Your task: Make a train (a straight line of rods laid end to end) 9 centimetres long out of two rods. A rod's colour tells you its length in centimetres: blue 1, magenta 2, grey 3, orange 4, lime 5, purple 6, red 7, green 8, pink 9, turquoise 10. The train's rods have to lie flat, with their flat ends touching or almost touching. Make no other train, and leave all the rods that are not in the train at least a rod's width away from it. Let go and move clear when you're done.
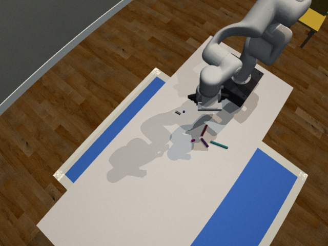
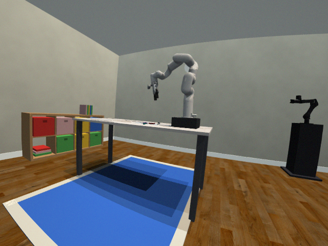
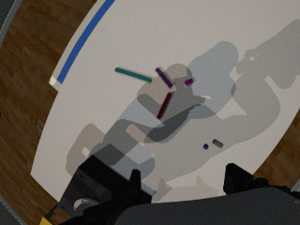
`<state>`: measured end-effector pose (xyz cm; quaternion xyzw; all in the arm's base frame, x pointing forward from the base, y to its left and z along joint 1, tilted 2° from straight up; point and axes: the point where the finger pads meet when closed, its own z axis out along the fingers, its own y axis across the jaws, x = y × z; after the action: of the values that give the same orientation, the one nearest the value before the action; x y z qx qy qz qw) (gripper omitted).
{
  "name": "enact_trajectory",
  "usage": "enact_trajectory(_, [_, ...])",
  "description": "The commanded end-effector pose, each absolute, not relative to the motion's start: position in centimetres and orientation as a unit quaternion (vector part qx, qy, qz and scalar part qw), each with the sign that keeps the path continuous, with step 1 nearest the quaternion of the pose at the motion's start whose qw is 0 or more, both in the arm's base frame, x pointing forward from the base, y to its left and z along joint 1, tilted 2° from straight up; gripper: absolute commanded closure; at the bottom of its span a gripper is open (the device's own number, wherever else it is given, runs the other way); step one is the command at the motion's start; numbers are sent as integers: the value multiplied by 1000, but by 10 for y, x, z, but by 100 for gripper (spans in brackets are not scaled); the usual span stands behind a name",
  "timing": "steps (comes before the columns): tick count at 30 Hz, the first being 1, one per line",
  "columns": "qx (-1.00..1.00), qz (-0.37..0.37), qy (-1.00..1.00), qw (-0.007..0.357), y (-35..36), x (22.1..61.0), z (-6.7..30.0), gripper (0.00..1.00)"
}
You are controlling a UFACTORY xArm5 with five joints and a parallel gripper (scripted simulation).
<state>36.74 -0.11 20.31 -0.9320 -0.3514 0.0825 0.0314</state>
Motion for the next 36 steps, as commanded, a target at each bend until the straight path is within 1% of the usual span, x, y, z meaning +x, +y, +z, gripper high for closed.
enact_trajectory(1, [-932, 81, -351, 31, -1, 368, 204, 0])
enact_trajectory(18, [-932, 81, -351, 31, -1, 368, 204, 0])
enact_trajectory(20, [-935, 79, -345, 30, -1, 369, 199, 0])
enact_trajectory(22, [-942, 74, -327, 26, -2, 372, 184, 0])
enact_trajectory(25, [-958, 60, -280, 18, -4, 375, 147, 0])
enact_trajectory(27, [-960, 58, -273, 17, -4, 375, 141, 0])
enact_trajectory(29, [-972, 45, -230, 11, -6, 373, 110, 0])
enact_trajectory(31, [-974, 43, -223, 11, -6, 372, 105, 0])
enact_trajectory(32, [-980, 35, -196, 8, -7, 369, 87, 0])
enact_trajectory(34, [-980, 35, -196, 8, -7, 369, 87, 0])
enact_trajectory(36, [-989, 19, -145, 3, -9, 360, 55, 0])
